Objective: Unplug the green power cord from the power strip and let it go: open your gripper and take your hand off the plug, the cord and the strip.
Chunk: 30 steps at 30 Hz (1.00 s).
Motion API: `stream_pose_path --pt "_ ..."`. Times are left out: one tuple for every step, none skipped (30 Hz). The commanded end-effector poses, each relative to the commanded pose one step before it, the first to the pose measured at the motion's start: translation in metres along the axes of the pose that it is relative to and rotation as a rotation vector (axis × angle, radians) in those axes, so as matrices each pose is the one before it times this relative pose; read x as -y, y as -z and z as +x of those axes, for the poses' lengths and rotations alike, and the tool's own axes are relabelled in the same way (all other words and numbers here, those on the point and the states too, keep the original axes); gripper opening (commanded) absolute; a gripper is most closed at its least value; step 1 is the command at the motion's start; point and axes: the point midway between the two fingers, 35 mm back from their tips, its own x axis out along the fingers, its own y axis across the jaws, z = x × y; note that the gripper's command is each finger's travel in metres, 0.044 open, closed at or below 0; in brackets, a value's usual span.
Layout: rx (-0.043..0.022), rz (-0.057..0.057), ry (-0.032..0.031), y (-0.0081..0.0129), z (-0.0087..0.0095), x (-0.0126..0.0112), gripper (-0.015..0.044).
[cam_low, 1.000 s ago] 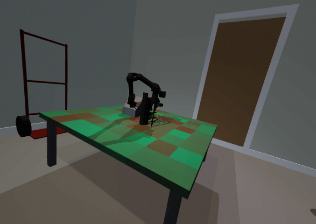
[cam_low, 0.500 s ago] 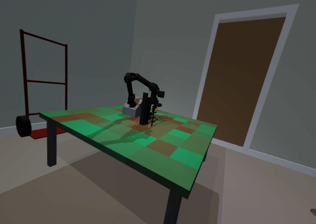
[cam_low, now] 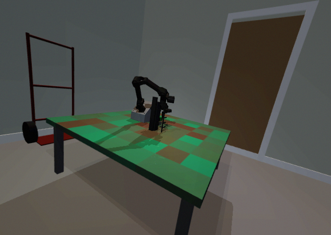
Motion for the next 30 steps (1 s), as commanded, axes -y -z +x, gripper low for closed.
stream_pose_path --pt "0.0 0.0 0.0 0.0 0.0 0.0 0.0134" --pt "0.0 0.0 0.0 0.0 0.0 0.0 0.0108" --pt "0.0 0.0 0.0 0.0 0.0 0.0 0.0081" --pt "0.0 0.0 0.0 0.0 0.0 0.0 0.0055" --pt "0.0 0.0 0.0 0.0 0.0 0.0 0.0048" --pt "0.0 0.0 0.0 0.0 0.0 0.0 0.0042" --pt "0.0 0.0 0.0 0.0 0.0 0.0 0.0035" --pt "0.0 0.0 0.0 0.0 0.0 0.0 0.0028" --pt "0.0 0.0 0.0 0.0 0.0 0.0 0.0022" --pt "0.0 0.0 0.0 0.0 0.0 0.0 0.0015" --pt "0.0 0.0 0.0 0.0 0.0 0.0 0.0008" --pt "0.0 0.0 0.0 0.0 0.0 0.0 0.0002" --pt "0.00005 0.0 0.00001 -0.00027 -0.00001 0.00004 0.0" --pt "0.00009 -0.0001 0.00003 -0.00053 -0.00002 0.00007 0.0" --pt "0.00013 -0.0001 0.00004 -0.0008 -0.00002 0.00011 0.0" --pt "0.00017 -0.0001 0.00005 -0.00105 -0.00003 0.00014 0.0" --pt "0.0002 -0.0001 0.00006 -0.0013 -0.00004 0.00017 0.0" --pt "0.00023 -0.0001 0.00006 -0.00152 -0.00004 0.00019 0.0" --pt "0.00023 -0.0001 0.00007 -0.00161 -0.00004 0.00019 0.0" --pt "0.00022 -0.0001 0.00006 -0.00163 -0.00004 0.00018 0.0" --pt "0.00021 -0.0001 0.00006 -0.00163 -0.00004 0.00017 0.0" --pt "0.0002 -0.0001 0.00006 -0.00164 -0.00004 0.00016 0.0" --pt "0.00018 -0.0001 0.00006 -0.00164 -0.00004 0.00015 0.0" --pt "0.00017 -0.0001 0.00005 -0.00164 -0.00004 0.00014 0.0" --pt "0.00016 -0.0001 0.00005 -0.00164 -0.00004 0.00013 0.0" --pt "0.00015 -0.0001 0.00005 -0.00164 -0.00005 0.00012 0.0" --pt "0.00014 -0.0001 0.00005 -0.00165 -0.00005 0.0001 0.0" --pt "0.00013 -0.0001 0.00005 -0.00165 -0.00006 0.00009 0.0" --pt "0.00013 -0.0001 0.00004 -0.00165 -0.00007 0.00007 0.0" --pt "0.00012 -0.0001 0.00004 -0.00165 -0.00008 0.00006 0.0"
